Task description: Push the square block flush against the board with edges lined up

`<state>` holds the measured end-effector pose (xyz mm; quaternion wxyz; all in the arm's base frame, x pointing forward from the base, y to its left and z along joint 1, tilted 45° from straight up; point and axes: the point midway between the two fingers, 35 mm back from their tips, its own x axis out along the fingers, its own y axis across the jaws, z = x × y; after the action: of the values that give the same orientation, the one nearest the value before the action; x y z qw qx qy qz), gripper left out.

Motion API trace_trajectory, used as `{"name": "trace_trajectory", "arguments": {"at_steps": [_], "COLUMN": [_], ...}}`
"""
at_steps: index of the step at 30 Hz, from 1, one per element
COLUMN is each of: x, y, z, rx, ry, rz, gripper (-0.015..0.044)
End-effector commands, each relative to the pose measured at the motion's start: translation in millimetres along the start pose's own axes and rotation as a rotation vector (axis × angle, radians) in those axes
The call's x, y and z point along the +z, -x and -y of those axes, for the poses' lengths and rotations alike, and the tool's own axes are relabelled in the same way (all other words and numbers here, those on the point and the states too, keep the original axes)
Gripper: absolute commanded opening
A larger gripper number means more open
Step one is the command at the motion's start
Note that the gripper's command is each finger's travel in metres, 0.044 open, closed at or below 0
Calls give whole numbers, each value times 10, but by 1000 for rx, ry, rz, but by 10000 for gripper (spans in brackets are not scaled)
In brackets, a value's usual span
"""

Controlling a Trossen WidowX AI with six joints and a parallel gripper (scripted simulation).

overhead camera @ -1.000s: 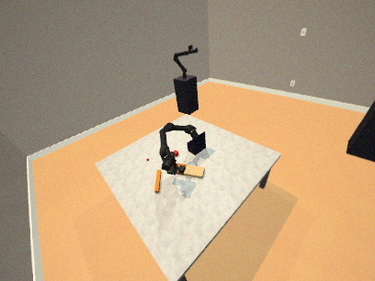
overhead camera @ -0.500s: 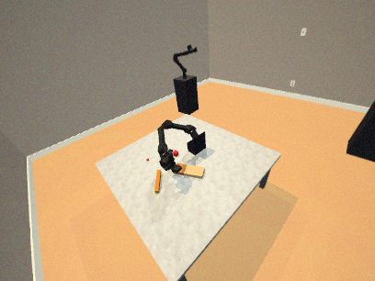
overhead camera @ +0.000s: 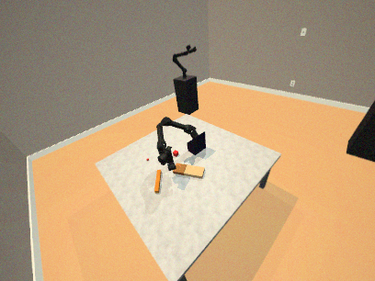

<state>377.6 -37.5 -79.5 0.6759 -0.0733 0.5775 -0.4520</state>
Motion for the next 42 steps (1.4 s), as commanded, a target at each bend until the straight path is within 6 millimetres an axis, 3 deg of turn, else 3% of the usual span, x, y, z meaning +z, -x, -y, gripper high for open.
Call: {"name": "trace_trajectory", "arguments": {"at_steps": [1, 15, 21, 24, 26, 42], "x": [-1, -57, -57, -55, -61, -127], "y": [-3, -27, -58, -460, -581, -579], "z": [118, 512, 516, 521, 531, 475], "rx": [-2, -10, -10, -11, -12, -11], "ry": [-137, -598, -603, -603, -603, -603], "rz": [2, 1, 1, 2, 3, 2], "gripper": [0, 0, 0, 0, 0, 0]}}
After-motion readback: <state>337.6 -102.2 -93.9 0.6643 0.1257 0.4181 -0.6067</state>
